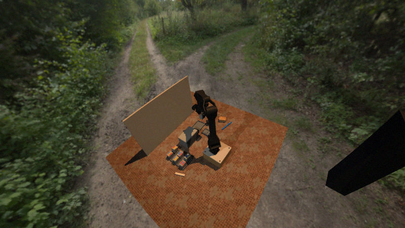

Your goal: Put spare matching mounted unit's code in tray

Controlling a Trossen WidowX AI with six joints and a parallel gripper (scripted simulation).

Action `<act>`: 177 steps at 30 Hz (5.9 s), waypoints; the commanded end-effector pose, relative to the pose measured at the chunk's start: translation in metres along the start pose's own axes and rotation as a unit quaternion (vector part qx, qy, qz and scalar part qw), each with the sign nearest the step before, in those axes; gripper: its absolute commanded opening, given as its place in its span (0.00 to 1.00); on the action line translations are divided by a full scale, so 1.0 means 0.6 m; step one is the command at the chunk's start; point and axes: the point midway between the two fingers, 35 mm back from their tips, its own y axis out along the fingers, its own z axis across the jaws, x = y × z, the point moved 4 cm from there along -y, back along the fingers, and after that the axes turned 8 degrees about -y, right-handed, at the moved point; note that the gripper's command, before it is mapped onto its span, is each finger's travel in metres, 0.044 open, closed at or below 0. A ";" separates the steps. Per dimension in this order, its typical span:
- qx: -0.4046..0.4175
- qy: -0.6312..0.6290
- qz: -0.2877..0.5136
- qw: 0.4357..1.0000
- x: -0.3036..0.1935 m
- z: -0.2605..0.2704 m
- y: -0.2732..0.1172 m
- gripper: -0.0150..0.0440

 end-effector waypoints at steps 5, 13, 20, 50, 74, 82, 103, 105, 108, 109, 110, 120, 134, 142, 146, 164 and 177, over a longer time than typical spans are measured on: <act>0.003 -0.005 -0.002 1.000 0.011 0.055 0.000 0.25; 0.003 -0.001 -0.001 1.000 0.016 0.107 0.003 0.25; 0.003 0.002 0.001 1.000 0.017 0.127 0.005 0.25; 0.003 0.002 0.001 1.000 0.022 0.135 0.057 0.25; 0.003 0.002 0.001 1.000 0.024 0.139 0.099 0.25; 0.003 0.002 0.001 1.000 0.025 0.139 0.113 0.25; 0.003 0.002 0.001 1.000 0.025 0.139 0.150 0.25; 0.003 0.002 0.001 1.000 0.025 0.139 0.153 0.25; 0.003 0.002 0.001 1.000 0.024 0.139 0.158 0.25; 0.003 0.002 0.001 1.000 0.024 0.139 0.160 0.25; 0.003 0.002 0.001 1.000 0.024 0.138 0.162 0.25; 0.003 0.002 0.001 1.000 0.023 0.137 0.179 0.25; 0.002 0.002 0.001 1.000 0.022 0.135 0.203 0.25; 0.002 0.002 0.001 1.000 0.020 0.133 0.216 0.25; 0.002 0.002 0.001 1.000 0.020 0.132 0.223 0.25; 0.002 0.002 0.001 1.000 0.016 0.127 0.252 0.25; 0.004 0.004 -0.003 1.000 0.018 0.129 0.247 0.61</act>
